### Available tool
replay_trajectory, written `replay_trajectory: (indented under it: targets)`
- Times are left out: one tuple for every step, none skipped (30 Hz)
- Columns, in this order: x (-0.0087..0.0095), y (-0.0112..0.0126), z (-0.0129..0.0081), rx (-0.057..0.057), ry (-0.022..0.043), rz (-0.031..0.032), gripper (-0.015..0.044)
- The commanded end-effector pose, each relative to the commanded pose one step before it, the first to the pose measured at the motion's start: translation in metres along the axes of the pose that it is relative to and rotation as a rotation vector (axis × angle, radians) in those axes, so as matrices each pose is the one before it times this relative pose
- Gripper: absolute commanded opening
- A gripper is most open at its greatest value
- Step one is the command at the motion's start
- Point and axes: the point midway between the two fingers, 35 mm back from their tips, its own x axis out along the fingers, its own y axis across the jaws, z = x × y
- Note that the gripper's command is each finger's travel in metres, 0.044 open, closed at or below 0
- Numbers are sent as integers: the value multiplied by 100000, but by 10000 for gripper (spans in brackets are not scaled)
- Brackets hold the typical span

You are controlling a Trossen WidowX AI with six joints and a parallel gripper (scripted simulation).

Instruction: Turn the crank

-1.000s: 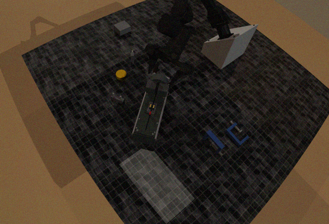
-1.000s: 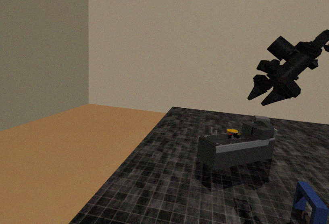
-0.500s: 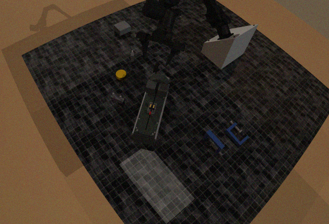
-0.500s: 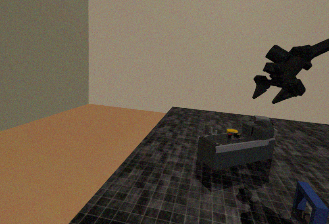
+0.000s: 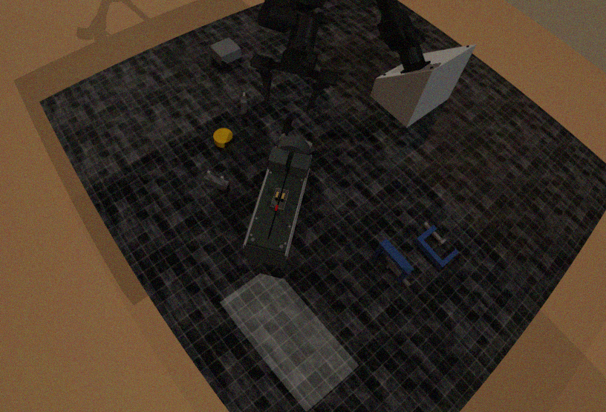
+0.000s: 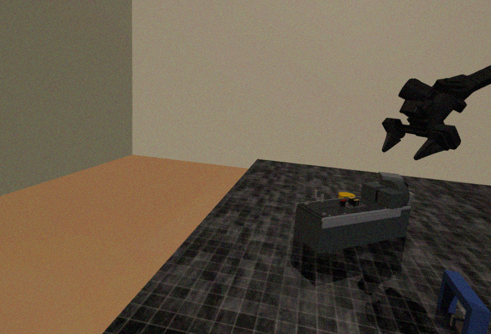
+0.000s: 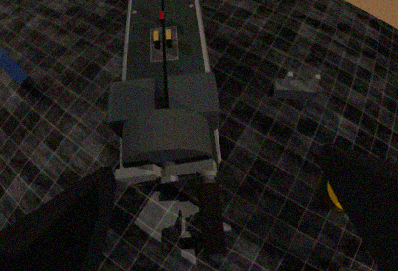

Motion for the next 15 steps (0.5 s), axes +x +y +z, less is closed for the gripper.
replay_trajectory:
  targets:
    - [1444,124,-1580,-396,599,699,440]
    - [401,7,-430,-16,8,-29,440]
    - [391,13,-437,-18,6,-38,440]
    - [378,19,-440,-21,4,-46,440]
    - [295,20,-356,-18,2,-43,440]
    - [174,14,-215,-12,1,-29,440]
    - [58,5,-72,-4,0,-10,440]
    - [21,-1,-17,0,1,1,440]
    - [62,-4,-52,-1,4,4,440]
    - [103,-7,-87,-1,7,6,440]
    - [125,-8,-107,-1,8,7,440]
    - [124,-8,-108,-1,8,7,440]
    - [124,-7,-108,-1,8,6,440]
    - [123,-7,-109,-2,7,6,440]
    - [122,-6,-110,-2,7,5,440]
